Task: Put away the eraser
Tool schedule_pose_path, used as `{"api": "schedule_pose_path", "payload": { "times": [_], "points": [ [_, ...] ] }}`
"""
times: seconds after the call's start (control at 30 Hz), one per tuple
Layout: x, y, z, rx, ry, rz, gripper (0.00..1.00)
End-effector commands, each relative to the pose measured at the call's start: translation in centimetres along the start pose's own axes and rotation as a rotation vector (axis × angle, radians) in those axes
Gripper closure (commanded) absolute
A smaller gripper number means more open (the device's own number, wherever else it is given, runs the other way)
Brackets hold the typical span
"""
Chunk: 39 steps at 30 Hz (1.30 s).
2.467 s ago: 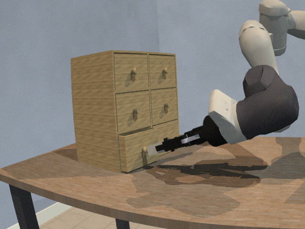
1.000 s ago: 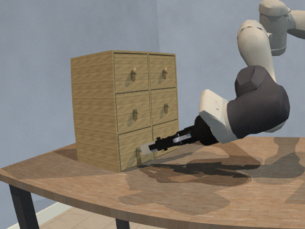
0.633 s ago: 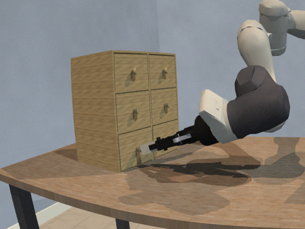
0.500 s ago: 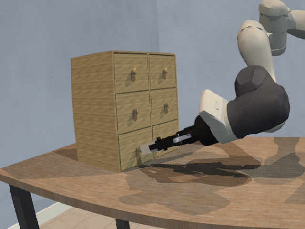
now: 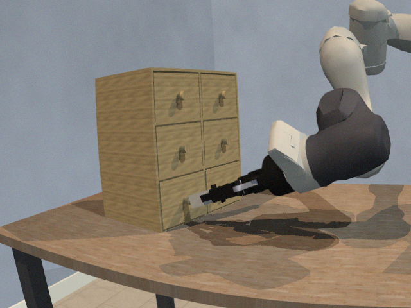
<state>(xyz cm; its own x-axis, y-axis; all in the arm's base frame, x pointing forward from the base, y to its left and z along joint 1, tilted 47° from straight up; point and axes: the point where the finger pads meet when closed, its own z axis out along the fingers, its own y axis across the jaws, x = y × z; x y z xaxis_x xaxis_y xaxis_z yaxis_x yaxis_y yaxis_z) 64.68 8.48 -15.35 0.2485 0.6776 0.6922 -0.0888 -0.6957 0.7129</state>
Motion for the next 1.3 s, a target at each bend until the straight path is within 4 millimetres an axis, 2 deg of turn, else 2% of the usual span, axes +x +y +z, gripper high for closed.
{"api": "schedule_pose_path", "payload": {
  "times": [0.0,0.53,0.8,0.87,1.03,1.17,1.27],
  "points": [
    [0.0,-0.1,0.2,0.006,0.000,-0.008,1.00],
    [0.0,-0.1,0.0,0.006,0.000,-0.008,1.00],
    [-1.1,-0.1,-3.0,0.006,0.000,-0.008,1.00],
    [-1.1,-0.1,-3.0,0.006,0.000,-0.008,1.00],
    [-1.6,-0.1,-4.5,0.006,0.000,-0.008,1.00],
    [-1.6,-0.1,-4.6,0.006,0.000,-0.008,1.00],
    [-0.8,-0.1,-5.4,0.006,0.000,-0.008,1.00]
  ]
}}
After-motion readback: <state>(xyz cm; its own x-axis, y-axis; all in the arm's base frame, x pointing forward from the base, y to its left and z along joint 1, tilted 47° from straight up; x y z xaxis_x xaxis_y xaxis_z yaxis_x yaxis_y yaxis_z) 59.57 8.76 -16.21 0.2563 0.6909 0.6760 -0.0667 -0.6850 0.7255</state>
